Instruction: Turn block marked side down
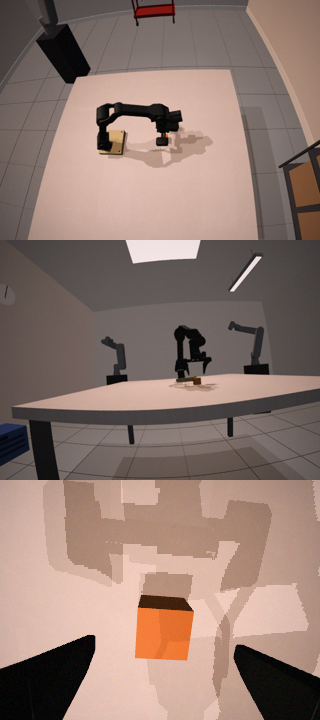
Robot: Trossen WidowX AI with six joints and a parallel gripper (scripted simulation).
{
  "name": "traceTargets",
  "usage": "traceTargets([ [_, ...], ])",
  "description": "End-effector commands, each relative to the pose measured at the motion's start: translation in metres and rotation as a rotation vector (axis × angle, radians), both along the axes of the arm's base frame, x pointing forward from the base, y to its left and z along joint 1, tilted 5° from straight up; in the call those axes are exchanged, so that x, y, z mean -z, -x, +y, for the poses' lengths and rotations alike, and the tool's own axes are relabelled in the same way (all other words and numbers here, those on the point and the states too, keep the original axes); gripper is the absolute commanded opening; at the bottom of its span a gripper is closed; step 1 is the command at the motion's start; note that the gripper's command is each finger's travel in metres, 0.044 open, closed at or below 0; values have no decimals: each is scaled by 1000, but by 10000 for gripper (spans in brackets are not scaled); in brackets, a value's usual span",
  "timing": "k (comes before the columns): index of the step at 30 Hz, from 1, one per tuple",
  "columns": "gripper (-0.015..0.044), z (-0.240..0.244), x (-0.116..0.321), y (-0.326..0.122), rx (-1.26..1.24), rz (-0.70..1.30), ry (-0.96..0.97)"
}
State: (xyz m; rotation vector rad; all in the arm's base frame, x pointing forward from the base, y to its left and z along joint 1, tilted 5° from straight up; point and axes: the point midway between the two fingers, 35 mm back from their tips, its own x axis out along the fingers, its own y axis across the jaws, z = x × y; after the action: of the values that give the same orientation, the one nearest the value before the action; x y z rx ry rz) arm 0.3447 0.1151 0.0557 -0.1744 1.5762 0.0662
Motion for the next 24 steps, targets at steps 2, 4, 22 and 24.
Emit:
traceTargets([
  [2,440,0,8,1,-3,5,-4],
  [4,440,0,12,1,-3,5,-4],
  [22,387,-2,35,2,-3,5,-4],
  [24,335,-2,35,2,-3,5,-4],
])
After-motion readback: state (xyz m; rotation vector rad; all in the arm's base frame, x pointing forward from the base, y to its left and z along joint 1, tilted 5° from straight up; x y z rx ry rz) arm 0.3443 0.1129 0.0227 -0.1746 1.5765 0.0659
